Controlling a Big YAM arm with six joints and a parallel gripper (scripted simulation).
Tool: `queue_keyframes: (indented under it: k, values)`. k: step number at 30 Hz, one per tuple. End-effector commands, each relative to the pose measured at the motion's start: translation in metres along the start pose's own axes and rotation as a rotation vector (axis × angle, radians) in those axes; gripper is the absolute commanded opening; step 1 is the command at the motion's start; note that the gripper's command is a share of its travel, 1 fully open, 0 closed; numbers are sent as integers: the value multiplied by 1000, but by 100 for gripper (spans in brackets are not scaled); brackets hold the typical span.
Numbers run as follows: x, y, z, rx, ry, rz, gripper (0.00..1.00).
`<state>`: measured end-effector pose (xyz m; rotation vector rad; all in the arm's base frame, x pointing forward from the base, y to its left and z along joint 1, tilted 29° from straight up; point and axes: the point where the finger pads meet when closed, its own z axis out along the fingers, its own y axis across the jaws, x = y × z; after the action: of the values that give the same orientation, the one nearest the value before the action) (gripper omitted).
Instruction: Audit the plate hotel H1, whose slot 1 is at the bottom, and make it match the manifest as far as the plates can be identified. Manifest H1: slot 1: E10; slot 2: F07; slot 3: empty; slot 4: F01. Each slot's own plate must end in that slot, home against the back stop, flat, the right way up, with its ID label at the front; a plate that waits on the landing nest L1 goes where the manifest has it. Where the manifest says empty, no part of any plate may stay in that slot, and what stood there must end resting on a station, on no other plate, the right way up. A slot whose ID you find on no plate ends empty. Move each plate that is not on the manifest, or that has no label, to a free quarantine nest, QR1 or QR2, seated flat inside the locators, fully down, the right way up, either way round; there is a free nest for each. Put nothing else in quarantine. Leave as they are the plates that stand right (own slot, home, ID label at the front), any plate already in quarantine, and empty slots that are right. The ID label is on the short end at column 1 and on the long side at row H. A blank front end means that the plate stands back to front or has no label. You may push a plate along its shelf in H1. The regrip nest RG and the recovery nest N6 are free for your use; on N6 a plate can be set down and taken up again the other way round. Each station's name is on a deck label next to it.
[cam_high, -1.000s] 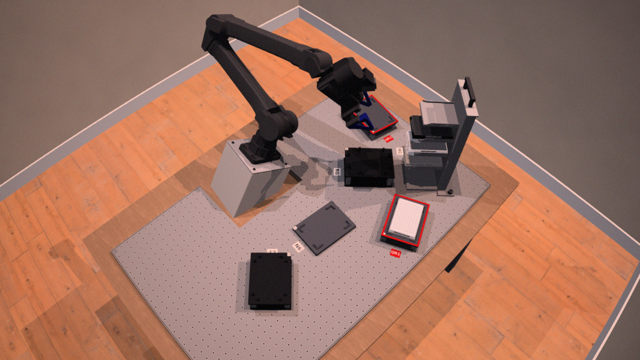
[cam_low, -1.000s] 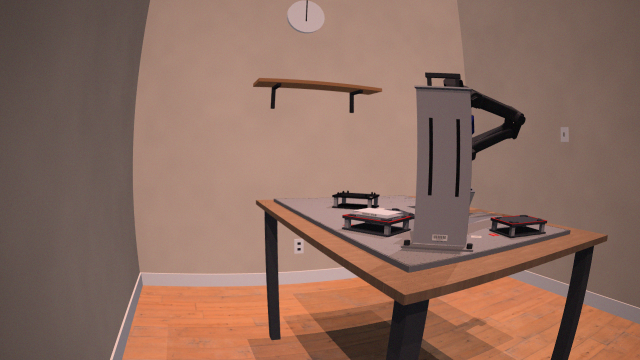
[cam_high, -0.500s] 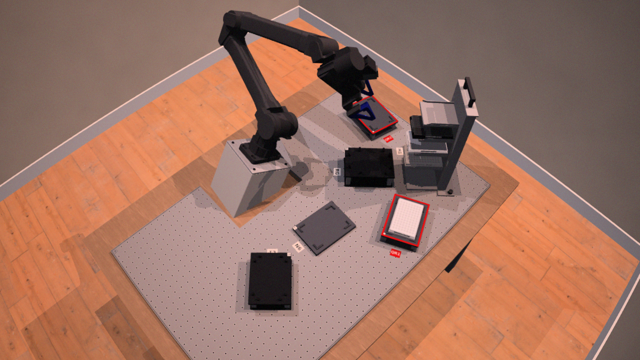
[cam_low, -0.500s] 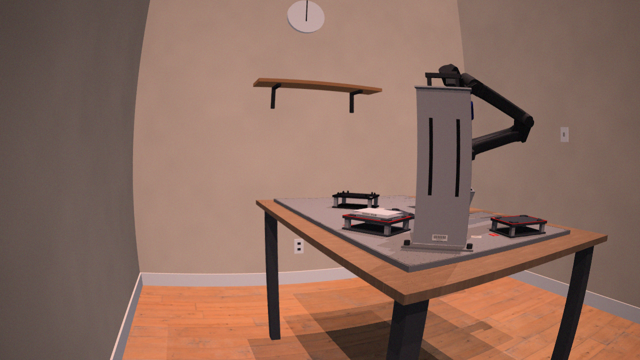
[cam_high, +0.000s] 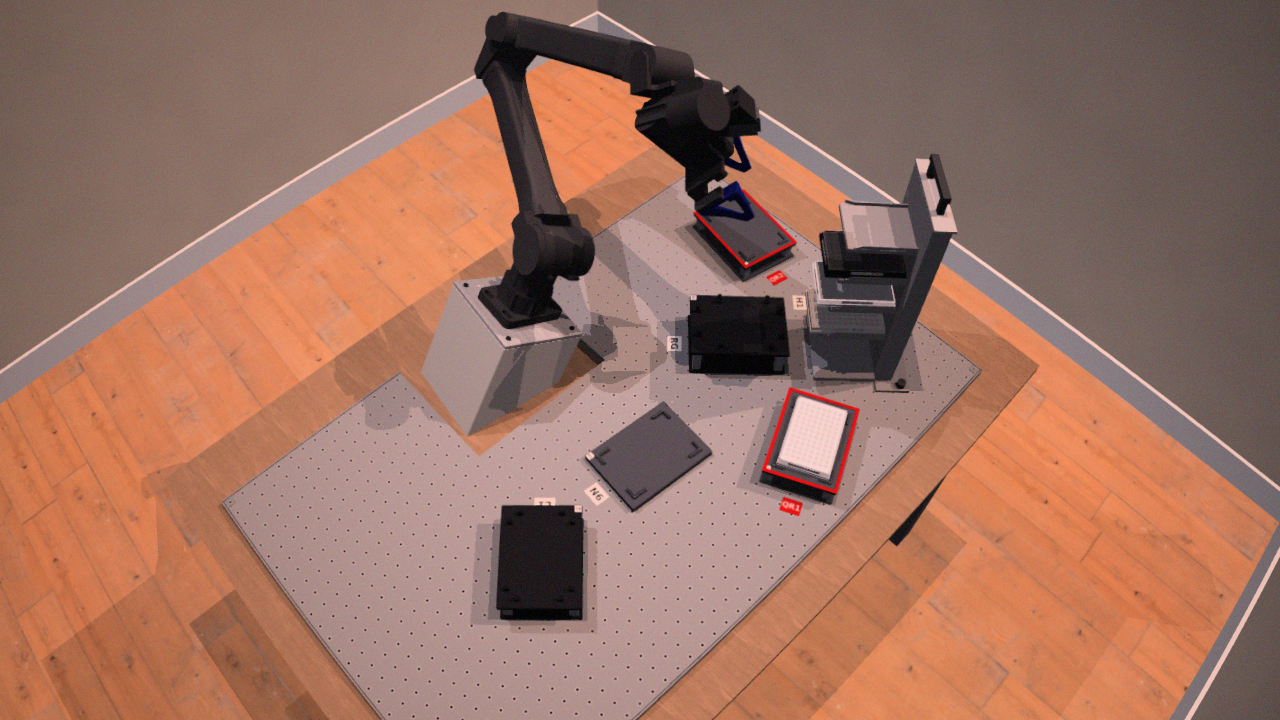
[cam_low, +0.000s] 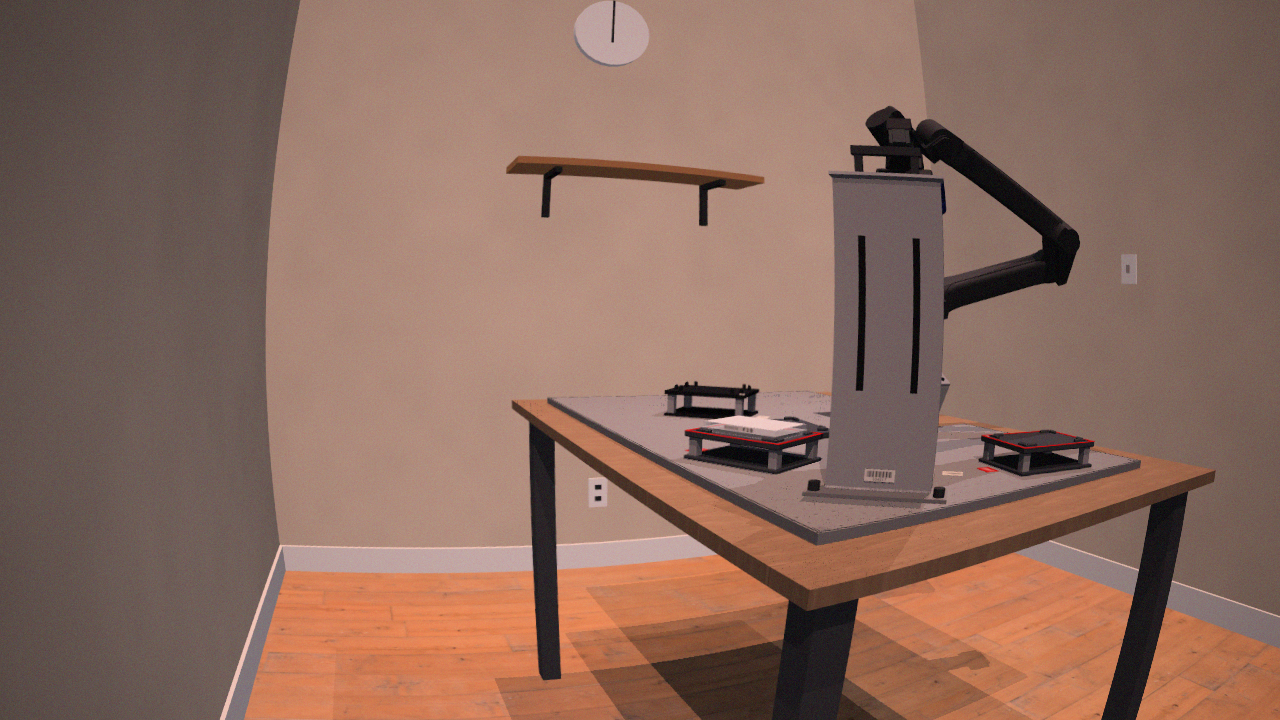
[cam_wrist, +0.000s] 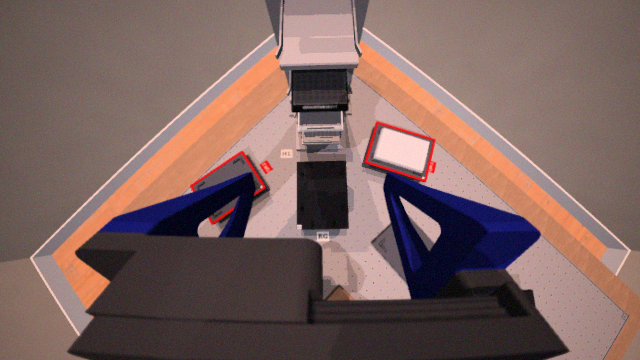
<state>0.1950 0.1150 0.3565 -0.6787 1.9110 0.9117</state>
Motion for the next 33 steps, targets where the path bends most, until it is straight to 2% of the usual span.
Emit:
queue_keyframes:
  k: [1,2,4,5,24,26,33]
  values:
    - [-19,5,-9,13,-16,-72,100]
    - [3,1,0,-5,7,-37,100]
    - [2,1,0,-5,4,-45,100]
    - [-10,4,-4,5,-11,-63,100]
    - [-10,4,-4,5,-11,-63,100]
    - [-2,3,3,-3,-6,-54,100]
    - [-5,3,14,-3,-9,-54,100]
